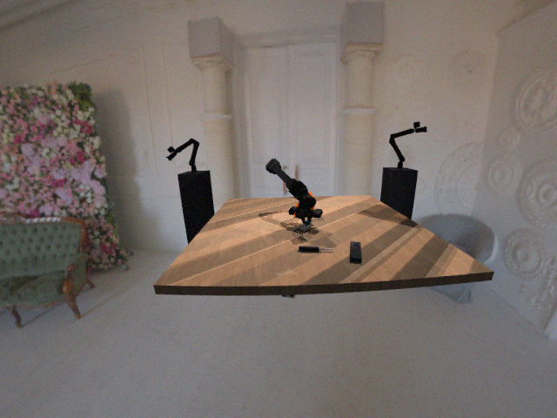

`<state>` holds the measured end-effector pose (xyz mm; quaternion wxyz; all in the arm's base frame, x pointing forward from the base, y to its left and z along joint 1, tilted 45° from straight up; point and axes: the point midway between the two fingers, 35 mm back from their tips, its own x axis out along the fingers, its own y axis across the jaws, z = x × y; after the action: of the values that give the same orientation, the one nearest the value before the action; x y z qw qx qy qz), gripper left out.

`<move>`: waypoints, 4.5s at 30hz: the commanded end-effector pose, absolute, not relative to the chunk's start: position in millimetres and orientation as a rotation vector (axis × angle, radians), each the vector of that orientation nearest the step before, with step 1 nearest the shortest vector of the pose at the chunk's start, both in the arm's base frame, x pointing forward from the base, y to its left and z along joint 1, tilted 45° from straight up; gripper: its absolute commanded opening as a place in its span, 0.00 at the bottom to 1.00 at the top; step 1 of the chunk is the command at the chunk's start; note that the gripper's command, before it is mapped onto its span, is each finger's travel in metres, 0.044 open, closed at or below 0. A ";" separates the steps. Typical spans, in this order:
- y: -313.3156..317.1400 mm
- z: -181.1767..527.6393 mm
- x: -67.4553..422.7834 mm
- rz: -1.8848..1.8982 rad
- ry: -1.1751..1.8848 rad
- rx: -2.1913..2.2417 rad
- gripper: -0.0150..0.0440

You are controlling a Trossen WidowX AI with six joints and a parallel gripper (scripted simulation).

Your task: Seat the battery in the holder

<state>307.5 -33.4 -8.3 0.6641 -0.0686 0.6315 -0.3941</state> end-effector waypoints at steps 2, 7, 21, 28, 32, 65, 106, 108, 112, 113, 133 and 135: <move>-35.5 -7.5 312.0 -0.887 1.384 -0.165 0.39; -35.8 -7.7 311.1 -0.882 1.358 -0.175 0.39; -37.3 -8.7 308.7 -0.867 1.285 -0.198 0.39; -37.7 -9.1 307.5 -0.858 1.249 -0.209 0.39; -37.9 -9.3 306.9 -0.852 1.228 -0.215 0.39; -35.4 -13.6 295.5 -0.820 1.136 -0.241 0.39; -15.9 0.9 290.7 -0.805 1.127 -0.244 0.69; -3.4 12.4 290.6 -0.804 1.128 -0.241 0.78; 20.5 37.7 287.0 -0.806 1.128 -0.238 0.96; 25.2 43.3 285.7 -0.807 1.127 -0.238 1.00; 30.3 46.6 286.3 -0.808 1.126 -0.238 1.00; 30.3 46.6 286.3 -0.808 1.126 -0.238 1.00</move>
<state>286.7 30.1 46.9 0.7635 -0.1118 0.5169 -0.3707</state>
